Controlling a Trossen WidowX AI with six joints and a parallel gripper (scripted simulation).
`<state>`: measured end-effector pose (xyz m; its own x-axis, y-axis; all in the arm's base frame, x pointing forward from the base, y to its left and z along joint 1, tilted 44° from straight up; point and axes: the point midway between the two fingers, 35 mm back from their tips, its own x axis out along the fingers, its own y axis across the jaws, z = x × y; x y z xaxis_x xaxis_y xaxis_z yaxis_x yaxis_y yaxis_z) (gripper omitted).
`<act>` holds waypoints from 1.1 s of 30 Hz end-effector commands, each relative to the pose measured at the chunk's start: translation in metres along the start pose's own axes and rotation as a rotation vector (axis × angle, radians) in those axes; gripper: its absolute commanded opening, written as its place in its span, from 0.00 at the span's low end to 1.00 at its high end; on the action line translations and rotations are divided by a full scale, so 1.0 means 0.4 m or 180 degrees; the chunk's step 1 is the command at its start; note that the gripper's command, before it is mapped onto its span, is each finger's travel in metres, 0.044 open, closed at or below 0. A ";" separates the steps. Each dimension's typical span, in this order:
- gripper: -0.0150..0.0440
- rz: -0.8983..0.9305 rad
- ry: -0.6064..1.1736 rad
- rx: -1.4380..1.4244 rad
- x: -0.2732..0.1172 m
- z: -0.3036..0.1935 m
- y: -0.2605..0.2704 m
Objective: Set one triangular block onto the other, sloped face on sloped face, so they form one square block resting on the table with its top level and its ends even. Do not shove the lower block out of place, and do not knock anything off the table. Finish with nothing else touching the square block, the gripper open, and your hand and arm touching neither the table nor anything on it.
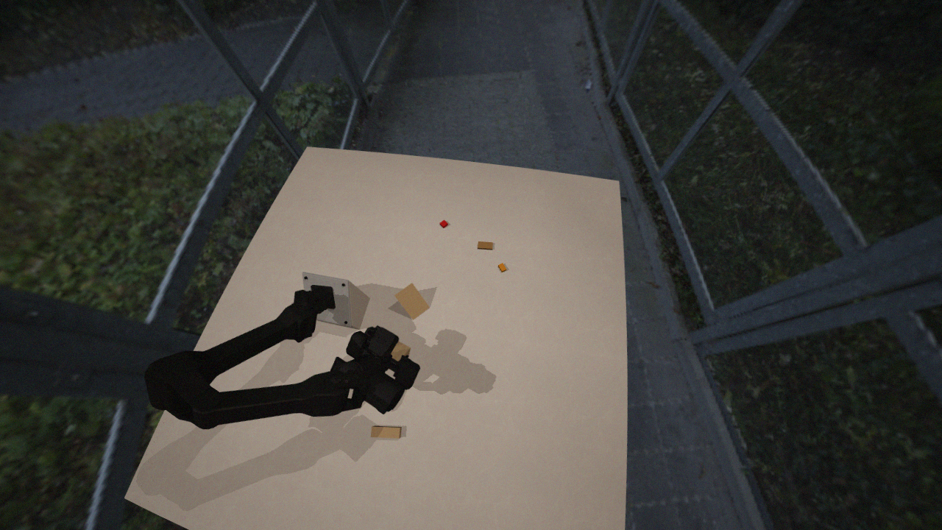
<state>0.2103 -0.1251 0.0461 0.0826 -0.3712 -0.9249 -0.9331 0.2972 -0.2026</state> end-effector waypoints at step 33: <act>1.00 -0.0005 -0.1218 -0.0014 -0.026 -0.069 0.002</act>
<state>0.1992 -0.1451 0.0650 0.2091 -0.0136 -0.9778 -0.9359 0.2871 -0.2041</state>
